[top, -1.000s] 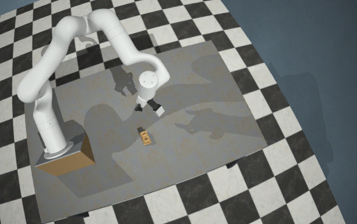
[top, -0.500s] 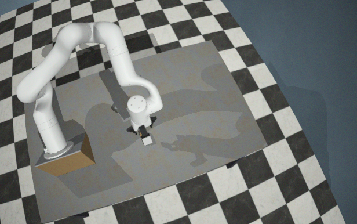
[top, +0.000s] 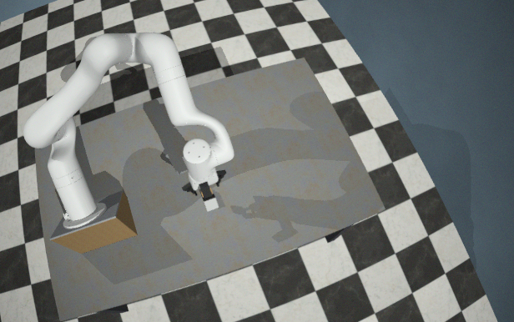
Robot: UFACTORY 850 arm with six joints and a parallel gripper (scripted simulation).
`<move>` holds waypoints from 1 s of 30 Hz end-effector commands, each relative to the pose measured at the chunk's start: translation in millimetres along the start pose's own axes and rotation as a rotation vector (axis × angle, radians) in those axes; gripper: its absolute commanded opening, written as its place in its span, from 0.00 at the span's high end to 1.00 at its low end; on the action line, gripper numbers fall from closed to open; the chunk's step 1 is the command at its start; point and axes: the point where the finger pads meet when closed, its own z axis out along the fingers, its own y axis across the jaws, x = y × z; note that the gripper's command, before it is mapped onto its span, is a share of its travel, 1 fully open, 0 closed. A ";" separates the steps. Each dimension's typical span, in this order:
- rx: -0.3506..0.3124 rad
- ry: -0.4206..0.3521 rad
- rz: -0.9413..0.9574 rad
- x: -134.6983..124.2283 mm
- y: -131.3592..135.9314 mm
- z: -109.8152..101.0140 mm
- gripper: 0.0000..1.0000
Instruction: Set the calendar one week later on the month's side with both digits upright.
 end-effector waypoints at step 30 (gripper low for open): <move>0.003 0.000 0.919 16.6 22.8 5.8 0.00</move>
